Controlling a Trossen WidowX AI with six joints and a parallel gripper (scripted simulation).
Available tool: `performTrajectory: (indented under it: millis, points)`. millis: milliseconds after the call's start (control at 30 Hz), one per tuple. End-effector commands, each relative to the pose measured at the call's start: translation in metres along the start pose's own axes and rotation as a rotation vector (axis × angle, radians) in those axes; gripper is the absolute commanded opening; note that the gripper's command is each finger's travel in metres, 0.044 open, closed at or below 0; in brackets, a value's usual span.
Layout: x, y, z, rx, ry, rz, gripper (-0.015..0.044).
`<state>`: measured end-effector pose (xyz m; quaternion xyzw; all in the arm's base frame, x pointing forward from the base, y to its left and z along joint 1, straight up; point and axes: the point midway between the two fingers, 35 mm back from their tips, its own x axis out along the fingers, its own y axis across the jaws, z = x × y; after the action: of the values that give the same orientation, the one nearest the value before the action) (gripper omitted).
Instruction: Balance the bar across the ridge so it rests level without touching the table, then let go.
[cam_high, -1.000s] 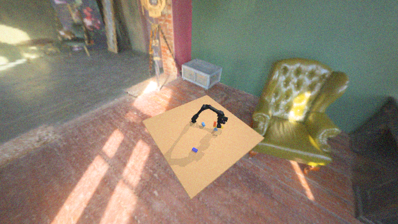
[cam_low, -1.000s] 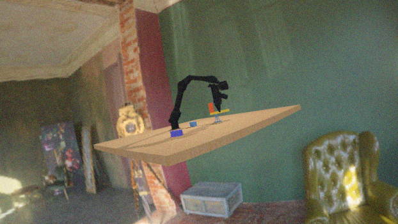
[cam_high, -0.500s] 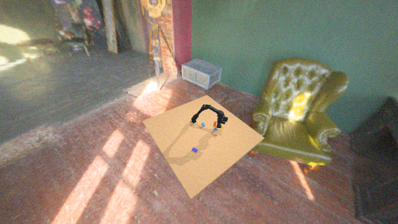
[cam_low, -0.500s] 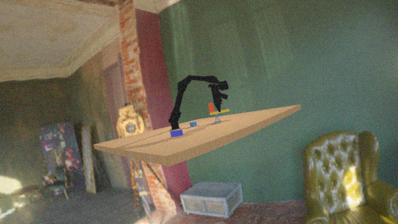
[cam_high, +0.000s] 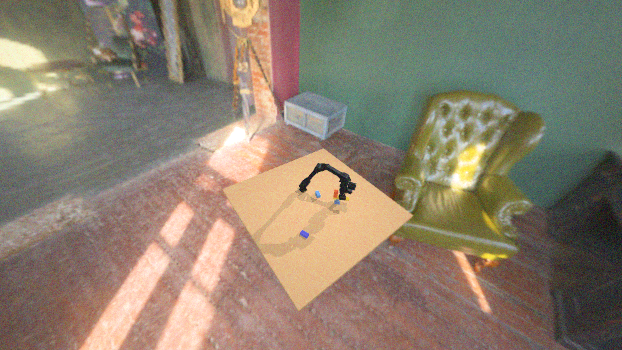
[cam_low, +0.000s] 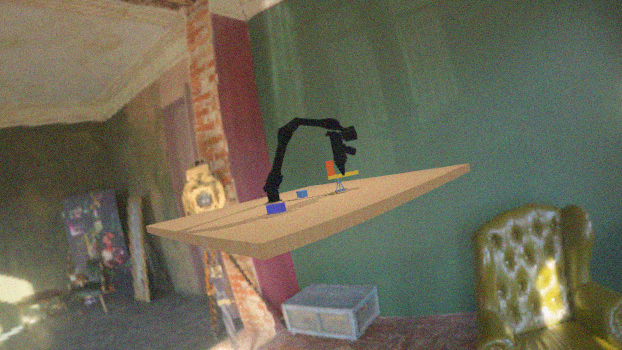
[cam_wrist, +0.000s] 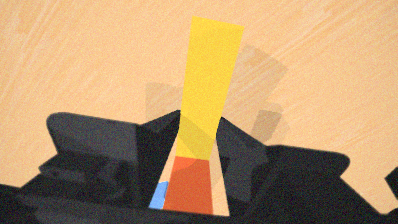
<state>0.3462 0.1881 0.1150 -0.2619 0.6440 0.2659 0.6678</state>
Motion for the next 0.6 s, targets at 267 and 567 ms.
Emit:
performTrajectory:
  millis: [267, 567]
  points:
    - [0.0000, 0.0000, 0.0000, 0.000, 0.000, 0.000, 0.0000]
    - [0.0000, 0.0000, 0.0000, 0.000, 0.000, 0.000, 0.0157]
